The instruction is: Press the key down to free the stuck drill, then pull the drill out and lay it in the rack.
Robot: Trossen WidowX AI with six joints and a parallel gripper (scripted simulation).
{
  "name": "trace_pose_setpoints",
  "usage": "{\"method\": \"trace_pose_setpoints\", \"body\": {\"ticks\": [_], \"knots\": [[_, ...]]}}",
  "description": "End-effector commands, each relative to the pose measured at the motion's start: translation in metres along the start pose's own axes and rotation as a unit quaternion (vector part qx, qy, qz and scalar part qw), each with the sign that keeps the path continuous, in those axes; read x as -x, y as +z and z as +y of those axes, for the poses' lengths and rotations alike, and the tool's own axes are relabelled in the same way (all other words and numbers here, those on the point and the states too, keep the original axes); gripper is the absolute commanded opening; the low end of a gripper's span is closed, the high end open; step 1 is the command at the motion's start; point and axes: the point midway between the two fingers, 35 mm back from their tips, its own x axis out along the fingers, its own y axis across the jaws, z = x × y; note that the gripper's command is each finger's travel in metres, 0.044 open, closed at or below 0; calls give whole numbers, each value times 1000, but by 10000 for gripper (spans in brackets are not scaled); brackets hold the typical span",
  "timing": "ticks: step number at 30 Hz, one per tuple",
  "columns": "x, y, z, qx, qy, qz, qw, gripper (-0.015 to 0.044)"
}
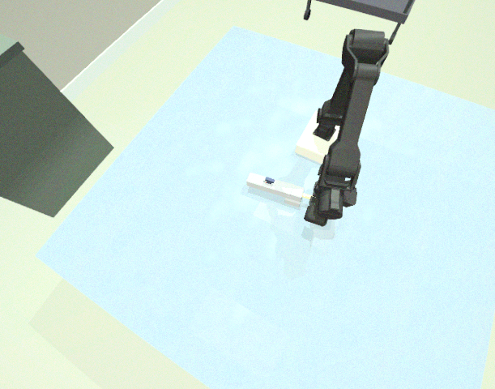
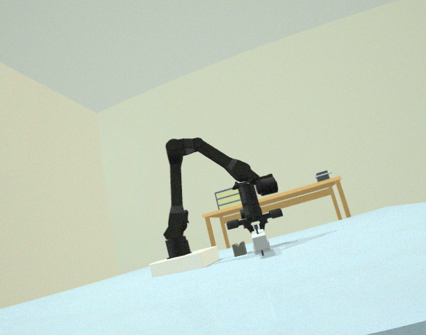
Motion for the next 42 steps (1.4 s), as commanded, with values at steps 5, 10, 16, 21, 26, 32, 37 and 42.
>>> {"method": "trace_pose_setpoints", "body": {"ticks": [5, 10, 16, 21, 26, 32, 37, 42], "knots": [[0, 8, 0, 1, -1, 0, 1000, 0], [1, 15, 0, 1, -1, 0, 1000, 0], [2, 25, -1, 1, -1, -1, 1000, 0], [3, 32, -1, 1, -1, -1, 1000, 0], [4, 39, -1, 1, -1, -2, 1000, 0], [5, 49, -1, 1, -1, -2, 1000, 0], [5, 54, -1, 1, -1, -2, 1000, 0], [6, 62, -1, 1, -1, -3, 1000, 0]]}}
